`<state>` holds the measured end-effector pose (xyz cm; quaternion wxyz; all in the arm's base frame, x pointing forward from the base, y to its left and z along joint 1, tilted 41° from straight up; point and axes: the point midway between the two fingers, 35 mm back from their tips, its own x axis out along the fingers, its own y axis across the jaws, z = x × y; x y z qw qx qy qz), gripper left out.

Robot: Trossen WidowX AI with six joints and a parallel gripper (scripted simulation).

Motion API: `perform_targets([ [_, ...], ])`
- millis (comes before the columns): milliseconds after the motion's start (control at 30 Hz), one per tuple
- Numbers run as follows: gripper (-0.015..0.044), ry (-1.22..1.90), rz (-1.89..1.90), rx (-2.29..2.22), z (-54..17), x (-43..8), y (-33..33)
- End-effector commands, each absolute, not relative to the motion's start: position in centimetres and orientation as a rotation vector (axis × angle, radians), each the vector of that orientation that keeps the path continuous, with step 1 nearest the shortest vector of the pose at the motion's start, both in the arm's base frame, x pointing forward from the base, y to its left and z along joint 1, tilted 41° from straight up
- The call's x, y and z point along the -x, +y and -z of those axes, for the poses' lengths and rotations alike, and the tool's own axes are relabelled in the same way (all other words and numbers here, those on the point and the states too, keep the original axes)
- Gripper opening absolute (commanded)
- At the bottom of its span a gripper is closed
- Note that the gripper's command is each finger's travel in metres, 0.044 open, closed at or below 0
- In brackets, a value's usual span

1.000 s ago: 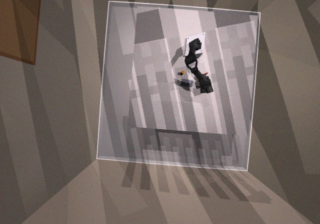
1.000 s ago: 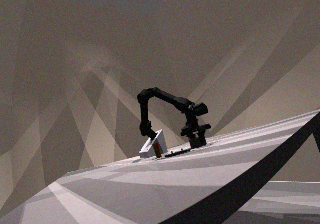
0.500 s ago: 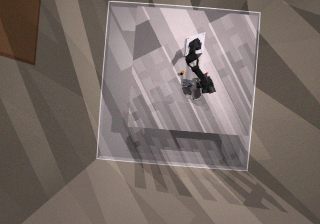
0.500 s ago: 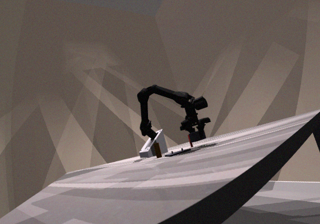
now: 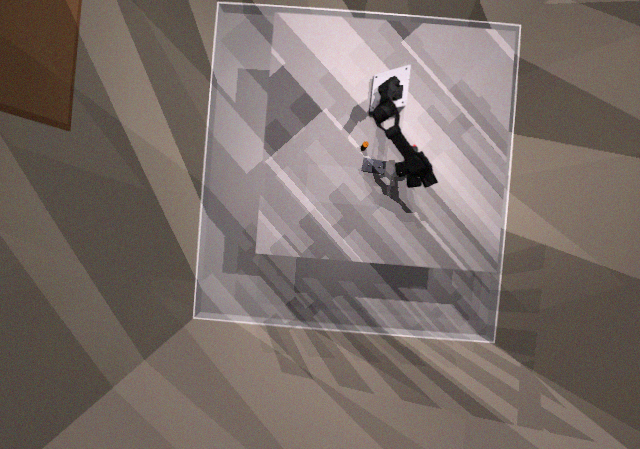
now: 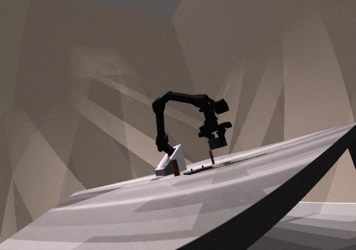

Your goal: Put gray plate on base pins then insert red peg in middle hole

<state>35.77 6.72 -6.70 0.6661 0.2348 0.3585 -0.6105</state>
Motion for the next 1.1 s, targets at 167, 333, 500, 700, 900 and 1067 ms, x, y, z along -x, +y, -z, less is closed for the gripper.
perform_targets([
  [167,0.0000,0.804,1.376,-0.544,4.3,-35.8,8.5],
  [333,0.0000,0.803,1.377,-0.543,3.0,-35.7,9.4],
  [500,0.0000,0.802,1.378,-0.544,2.3,-35.6,9.8],
  [700,0.0000,0.788,1.388,-0.569,2.0,-35.9,8.1],
  [900,0.0000,0.771,1.400,-0.596,1.6,-36.1,6.2],
  [1067,0.0000,0.755,1.411,-0.618,1.3,-36.1,4.5],
])
